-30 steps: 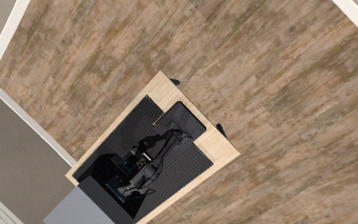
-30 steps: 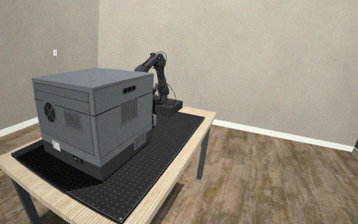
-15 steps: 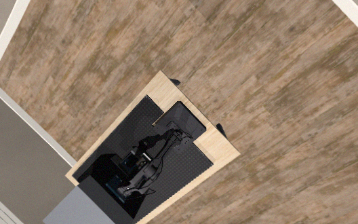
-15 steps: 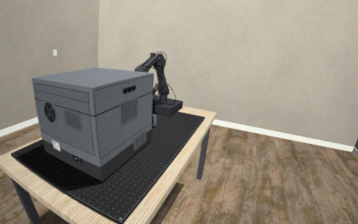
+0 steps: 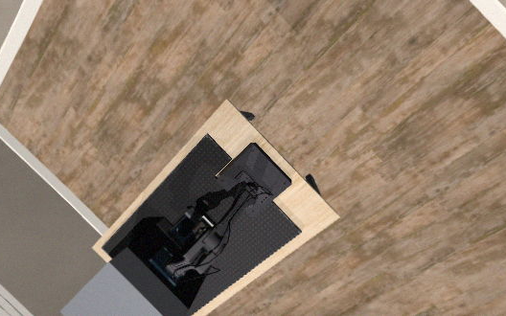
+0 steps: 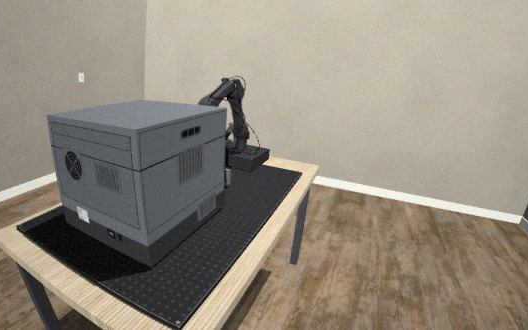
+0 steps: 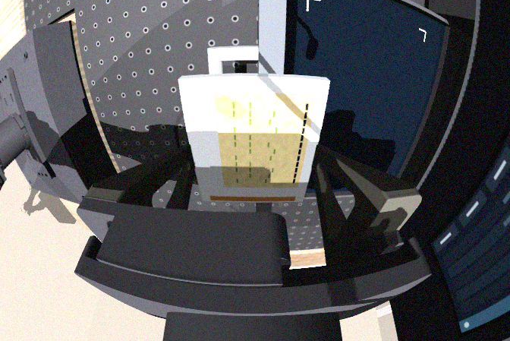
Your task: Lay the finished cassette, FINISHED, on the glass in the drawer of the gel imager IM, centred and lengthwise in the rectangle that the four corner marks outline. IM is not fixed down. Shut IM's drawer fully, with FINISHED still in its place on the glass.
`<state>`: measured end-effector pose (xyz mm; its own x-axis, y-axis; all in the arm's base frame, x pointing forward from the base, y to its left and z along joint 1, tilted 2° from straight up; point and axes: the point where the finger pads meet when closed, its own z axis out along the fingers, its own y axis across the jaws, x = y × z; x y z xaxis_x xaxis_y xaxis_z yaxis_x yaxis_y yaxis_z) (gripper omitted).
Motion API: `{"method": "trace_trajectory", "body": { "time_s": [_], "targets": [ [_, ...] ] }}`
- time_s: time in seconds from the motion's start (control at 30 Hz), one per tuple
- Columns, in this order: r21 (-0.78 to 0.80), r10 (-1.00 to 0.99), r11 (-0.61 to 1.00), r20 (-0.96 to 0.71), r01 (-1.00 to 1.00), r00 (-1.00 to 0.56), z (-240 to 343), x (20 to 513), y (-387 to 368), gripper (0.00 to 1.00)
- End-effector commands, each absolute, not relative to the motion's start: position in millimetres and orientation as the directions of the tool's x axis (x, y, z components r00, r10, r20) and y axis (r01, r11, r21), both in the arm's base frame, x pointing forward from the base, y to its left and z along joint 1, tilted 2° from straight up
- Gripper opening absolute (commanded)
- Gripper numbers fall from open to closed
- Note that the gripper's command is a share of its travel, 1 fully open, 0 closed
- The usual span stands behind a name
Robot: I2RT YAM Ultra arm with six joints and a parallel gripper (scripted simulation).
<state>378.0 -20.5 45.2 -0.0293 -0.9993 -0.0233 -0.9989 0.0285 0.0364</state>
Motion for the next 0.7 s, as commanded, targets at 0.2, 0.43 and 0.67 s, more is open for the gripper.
{"method": "trace_trajectory", "body": {
  "time_s": [0.2,0.43,0.67],
  "targets": [
    [0.024,-0.999,0.022,-0.033,-0.999,-0.022,50.9,395.3,-20.5,0.00],
    [0.024,-0.999,0.021,-0.033,-0.999,-0.022,50.1,401.9,-19.7,0.00],
    [0.024,-0.999,0.020,-0.033,-1.000,-0.021,49.1,411.1,-18.5,0.00]
  ]
}}
